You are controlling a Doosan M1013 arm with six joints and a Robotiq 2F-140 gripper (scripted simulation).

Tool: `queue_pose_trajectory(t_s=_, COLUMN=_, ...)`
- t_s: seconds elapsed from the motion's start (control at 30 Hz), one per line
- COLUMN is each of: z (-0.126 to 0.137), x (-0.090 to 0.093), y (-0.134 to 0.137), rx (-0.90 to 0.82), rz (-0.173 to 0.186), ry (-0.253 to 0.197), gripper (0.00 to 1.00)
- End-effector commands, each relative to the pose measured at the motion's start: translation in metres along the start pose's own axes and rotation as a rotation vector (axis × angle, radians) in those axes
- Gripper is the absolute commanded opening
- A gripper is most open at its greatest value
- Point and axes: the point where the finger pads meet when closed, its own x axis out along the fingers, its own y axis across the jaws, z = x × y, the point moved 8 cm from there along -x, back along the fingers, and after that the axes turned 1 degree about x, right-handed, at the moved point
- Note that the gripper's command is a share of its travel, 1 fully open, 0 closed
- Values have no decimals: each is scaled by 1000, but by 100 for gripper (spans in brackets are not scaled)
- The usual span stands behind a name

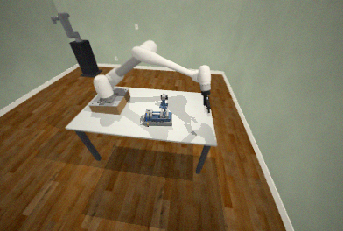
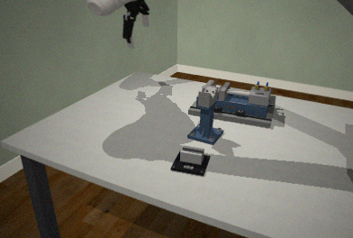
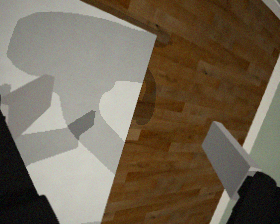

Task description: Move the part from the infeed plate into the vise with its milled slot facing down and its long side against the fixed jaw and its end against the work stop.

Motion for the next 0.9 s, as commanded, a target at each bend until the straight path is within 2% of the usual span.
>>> queue_pose_trajectory(t_s=0.0, z=0, x=0, y=0, rx=0, rz=0, ry=0, gripper=100)
queue_pose_trajectory(t_s=0.6, z=1, x=-2, y=-2, rx=-6, rz=-2, ry=0, gripper=100)
queue_pose_trajectory(t_s=0.7, z=8, x=-19, y=-22, rx=-80, rz=-29, ry=2, gripper=100)
queue_pose_trajectory(t_s=0.8, z=29, x=-58, y=-64, rx=-242, rz=-86, ry=9, gripper=100)
queue_pose_trajectory(t_s=0.87, z=40, x=-75, y=-83, rx=-316, rz=-111, ry=13, gripper=100)
